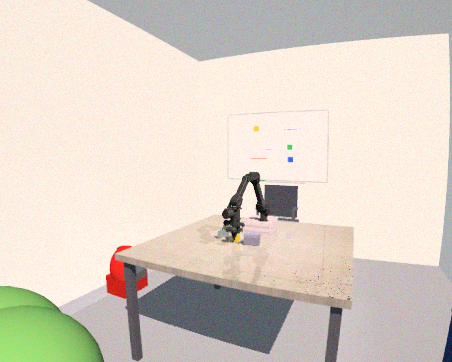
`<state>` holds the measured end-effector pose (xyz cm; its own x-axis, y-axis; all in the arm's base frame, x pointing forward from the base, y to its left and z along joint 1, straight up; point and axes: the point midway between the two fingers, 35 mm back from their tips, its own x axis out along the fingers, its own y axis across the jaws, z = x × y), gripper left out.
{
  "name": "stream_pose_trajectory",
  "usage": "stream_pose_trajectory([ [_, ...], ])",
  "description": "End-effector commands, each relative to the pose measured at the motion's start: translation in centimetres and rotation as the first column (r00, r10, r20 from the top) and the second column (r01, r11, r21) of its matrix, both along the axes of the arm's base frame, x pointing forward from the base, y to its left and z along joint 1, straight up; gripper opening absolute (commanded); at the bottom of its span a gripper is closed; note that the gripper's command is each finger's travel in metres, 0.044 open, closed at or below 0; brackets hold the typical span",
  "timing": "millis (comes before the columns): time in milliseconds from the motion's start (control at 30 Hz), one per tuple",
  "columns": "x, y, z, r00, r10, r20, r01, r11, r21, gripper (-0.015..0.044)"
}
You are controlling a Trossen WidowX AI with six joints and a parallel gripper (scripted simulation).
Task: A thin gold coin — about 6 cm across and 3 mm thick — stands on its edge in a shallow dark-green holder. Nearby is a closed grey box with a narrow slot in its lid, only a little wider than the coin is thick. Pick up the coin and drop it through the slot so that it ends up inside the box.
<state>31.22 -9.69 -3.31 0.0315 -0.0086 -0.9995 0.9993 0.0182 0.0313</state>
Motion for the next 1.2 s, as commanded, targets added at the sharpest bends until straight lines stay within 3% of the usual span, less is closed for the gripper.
stream_pose_trajectory([
  [0,-0.3,0.2,-0.8,1.000,-0.003,-0.006,0.003,1.000,0.006,0.0161],
  [100,-0.4,0.2,-1.1,1.000,-0.003,-0.006,0.003,1.000,0.006,0.0161],
  [267,-0.4,0.2,-1.1,1.000,-0.003,-0.006,0.003,1.000,0.006,0.0029],
  [400,-0.4,0.2,-1.1,1.000,-0.003,-0.006,0.003,1.000,0.006,0.0003],
  [733,-0.3,0.2,-0.9,1.000,-0.003,-0.006,0.003,1.000,0.006,0.0000],
  [1167,0.0,0.1,2.2,1.000,-0.003,-0.005,0.003,1.000,0.006,0.0000],
])
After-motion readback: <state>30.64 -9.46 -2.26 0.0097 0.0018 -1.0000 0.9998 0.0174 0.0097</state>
